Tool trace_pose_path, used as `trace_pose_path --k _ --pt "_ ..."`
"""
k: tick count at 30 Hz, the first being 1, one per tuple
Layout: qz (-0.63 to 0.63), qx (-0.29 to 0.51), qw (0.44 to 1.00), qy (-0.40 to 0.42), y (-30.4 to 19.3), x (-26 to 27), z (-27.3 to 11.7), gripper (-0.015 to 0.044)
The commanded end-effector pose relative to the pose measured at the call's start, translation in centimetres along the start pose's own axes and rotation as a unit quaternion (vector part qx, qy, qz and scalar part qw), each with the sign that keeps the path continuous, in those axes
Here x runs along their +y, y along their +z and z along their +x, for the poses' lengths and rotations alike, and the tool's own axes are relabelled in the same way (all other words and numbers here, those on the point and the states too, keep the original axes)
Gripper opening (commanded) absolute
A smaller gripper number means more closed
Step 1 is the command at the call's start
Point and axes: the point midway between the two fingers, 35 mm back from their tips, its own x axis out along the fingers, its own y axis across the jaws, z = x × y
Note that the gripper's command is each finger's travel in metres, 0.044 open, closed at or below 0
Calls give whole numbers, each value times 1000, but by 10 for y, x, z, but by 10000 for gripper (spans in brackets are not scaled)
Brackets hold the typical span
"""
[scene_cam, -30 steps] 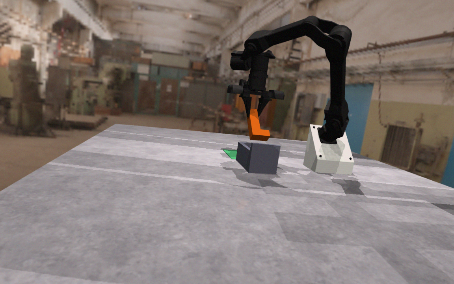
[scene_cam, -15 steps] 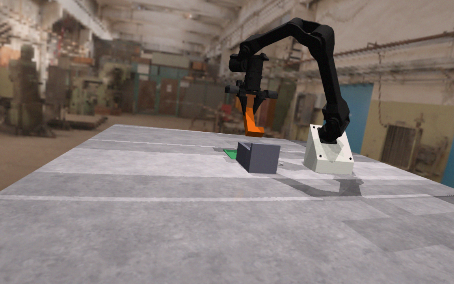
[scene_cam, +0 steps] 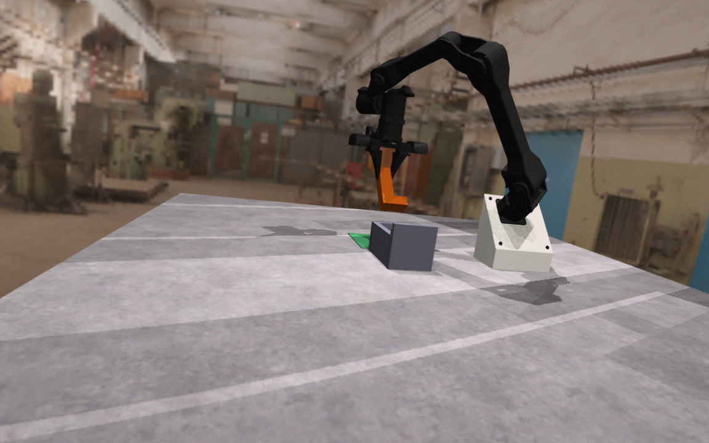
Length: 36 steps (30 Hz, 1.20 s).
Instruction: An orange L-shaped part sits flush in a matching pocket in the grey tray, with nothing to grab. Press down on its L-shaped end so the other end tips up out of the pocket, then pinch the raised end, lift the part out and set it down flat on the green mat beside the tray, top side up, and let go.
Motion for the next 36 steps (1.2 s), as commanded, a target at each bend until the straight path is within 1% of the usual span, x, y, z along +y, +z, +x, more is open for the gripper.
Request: trace_pose_path --k 1,36 --pt "-4 -2 1000 -1 3 0 4 0" --pt "-4 0 1000 0 2 1 61 0"
